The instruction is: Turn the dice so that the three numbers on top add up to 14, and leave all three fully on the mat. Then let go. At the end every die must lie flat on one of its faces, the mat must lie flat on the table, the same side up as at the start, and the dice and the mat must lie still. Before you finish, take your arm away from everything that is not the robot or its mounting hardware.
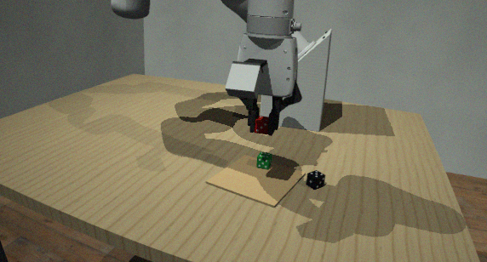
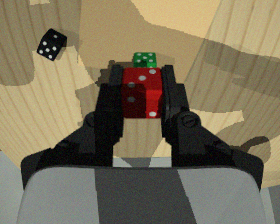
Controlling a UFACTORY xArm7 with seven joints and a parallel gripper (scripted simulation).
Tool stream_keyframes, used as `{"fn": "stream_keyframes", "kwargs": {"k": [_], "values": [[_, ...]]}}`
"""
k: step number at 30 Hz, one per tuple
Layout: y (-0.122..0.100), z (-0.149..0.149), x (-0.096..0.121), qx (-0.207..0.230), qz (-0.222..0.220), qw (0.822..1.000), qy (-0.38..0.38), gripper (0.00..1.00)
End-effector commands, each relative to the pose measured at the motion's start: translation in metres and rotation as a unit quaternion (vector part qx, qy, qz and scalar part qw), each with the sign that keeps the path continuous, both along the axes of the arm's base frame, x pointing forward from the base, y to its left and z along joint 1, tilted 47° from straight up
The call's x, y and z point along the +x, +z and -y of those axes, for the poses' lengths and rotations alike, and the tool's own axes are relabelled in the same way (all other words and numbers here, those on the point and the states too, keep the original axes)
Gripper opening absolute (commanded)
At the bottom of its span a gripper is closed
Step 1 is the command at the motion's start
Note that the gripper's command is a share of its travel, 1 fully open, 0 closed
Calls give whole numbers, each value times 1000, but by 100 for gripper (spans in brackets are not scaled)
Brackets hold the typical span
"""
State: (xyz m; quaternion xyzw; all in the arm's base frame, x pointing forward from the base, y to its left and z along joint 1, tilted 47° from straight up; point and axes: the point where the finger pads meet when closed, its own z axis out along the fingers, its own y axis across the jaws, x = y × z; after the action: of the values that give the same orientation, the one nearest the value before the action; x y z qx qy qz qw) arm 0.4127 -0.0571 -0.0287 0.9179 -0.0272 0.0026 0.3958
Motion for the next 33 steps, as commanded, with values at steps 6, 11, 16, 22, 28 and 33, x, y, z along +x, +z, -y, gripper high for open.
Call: {"fn": "stream_keyframes", "kwargs": {"k": [6, 11, 16, 22, 28, 33], "values": [[-19, 20, 1, 1, 0, 1000, 2, 21], [-35, 38, 1, 1, 0, 1000, 2, 21], [-49, 53, 1, 1, 0, 1000, 2, 21], [-56, 61, 2, 1, 0, 1000, 2, 21], [-58, 63, 2, 1, 0, 1000, 2, 21], [-58, 63, 2, 1, 0, 1000, 2, 21]]}}
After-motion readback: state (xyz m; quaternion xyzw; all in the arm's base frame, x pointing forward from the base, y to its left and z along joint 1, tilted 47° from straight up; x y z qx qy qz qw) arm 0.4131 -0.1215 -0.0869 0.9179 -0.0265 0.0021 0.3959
